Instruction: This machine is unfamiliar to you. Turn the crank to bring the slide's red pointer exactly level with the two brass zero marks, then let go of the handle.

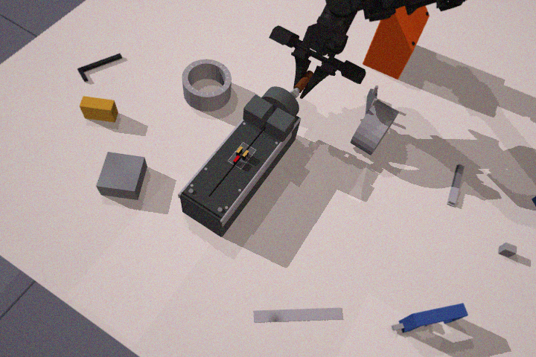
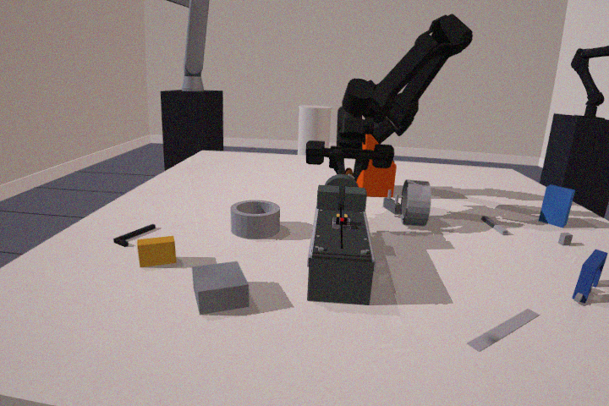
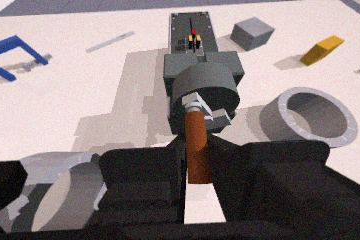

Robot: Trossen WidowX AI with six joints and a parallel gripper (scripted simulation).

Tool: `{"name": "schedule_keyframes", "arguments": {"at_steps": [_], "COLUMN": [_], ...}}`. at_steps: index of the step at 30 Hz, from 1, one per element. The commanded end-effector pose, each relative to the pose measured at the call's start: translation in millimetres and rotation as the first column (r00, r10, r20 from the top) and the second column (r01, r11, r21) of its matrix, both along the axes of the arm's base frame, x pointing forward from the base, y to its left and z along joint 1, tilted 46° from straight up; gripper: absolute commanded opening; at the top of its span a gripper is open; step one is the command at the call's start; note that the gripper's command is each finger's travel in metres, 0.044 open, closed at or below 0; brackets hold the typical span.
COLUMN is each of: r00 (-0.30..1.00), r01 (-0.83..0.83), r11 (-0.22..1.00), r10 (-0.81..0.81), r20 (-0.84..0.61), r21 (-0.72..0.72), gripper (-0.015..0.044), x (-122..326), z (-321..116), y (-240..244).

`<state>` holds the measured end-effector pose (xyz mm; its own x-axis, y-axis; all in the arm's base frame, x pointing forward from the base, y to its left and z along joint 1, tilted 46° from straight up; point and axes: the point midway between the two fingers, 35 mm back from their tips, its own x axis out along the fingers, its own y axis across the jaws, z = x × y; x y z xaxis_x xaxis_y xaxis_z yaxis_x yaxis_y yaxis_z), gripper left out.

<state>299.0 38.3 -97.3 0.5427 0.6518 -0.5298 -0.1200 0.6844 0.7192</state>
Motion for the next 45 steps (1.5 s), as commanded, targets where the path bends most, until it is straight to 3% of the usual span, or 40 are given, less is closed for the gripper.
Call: {"name": "schedule_keyframes", "arguments": {"at_steps": [1, 45], "r00": [1.000, 1.000], "r01": [0.022, 0.022], "r11": [1.000, 1.000], "r10": [-0.022, -0.022], "r20": [0.000, 0.001], "r21": [-0.008, -0.009], "gripper": [0.0000, 0.0000], "x": [1.5, 3.2], "z": [-2.3, -20.7], "y": [-9.1, -22.3]}}
